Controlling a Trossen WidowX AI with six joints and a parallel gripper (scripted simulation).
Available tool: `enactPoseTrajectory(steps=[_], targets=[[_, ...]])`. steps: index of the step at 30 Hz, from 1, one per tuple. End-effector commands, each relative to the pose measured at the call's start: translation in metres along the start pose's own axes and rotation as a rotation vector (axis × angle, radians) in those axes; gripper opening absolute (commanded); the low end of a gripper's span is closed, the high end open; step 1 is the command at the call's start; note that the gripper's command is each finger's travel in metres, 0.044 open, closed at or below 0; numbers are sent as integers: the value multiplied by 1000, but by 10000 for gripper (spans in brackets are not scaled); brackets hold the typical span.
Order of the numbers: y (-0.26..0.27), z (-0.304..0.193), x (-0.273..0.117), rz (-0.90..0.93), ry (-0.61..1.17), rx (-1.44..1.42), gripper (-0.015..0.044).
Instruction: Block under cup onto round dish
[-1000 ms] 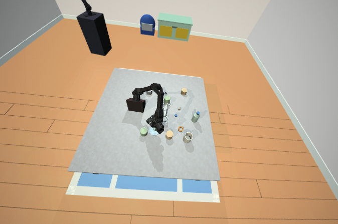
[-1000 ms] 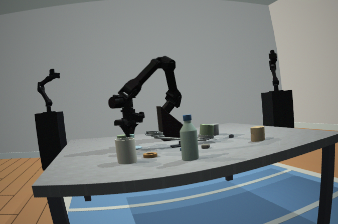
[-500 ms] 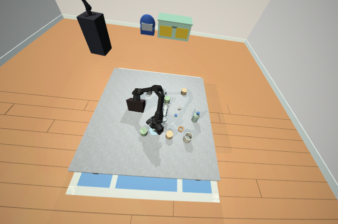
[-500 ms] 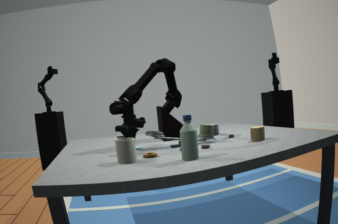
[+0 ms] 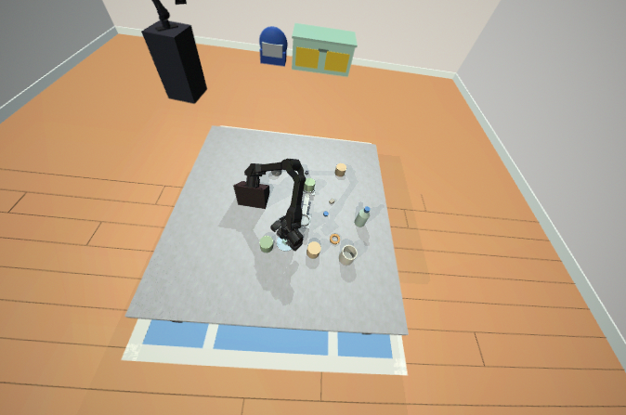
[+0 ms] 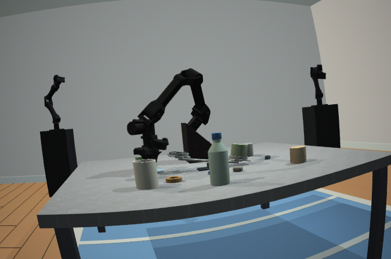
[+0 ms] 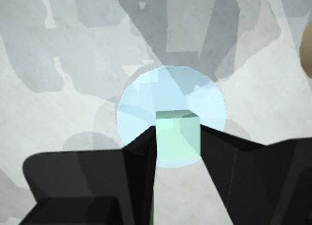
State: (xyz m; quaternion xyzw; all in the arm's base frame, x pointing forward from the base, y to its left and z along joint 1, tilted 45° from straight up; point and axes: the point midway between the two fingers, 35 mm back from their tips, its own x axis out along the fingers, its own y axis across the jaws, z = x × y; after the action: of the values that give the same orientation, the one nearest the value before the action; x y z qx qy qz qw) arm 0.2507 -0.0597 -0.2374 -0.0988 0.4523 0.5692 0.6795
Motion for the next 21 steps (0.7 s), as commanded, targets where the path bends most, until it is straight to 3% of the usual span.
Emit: enactPoseTrajectory(steps=[1, 9, 12, 19, 21], targets=[[0, 0, 0, 0, 0, -1, 236], [-1, 0, -13, -1, 0, 0, 440], [0, 0, -55, -1, -2, 4, 440], [0, 0, -60, -2, -2, 5, 440], [0, 0, -81, -7, -4, 7, 440]])
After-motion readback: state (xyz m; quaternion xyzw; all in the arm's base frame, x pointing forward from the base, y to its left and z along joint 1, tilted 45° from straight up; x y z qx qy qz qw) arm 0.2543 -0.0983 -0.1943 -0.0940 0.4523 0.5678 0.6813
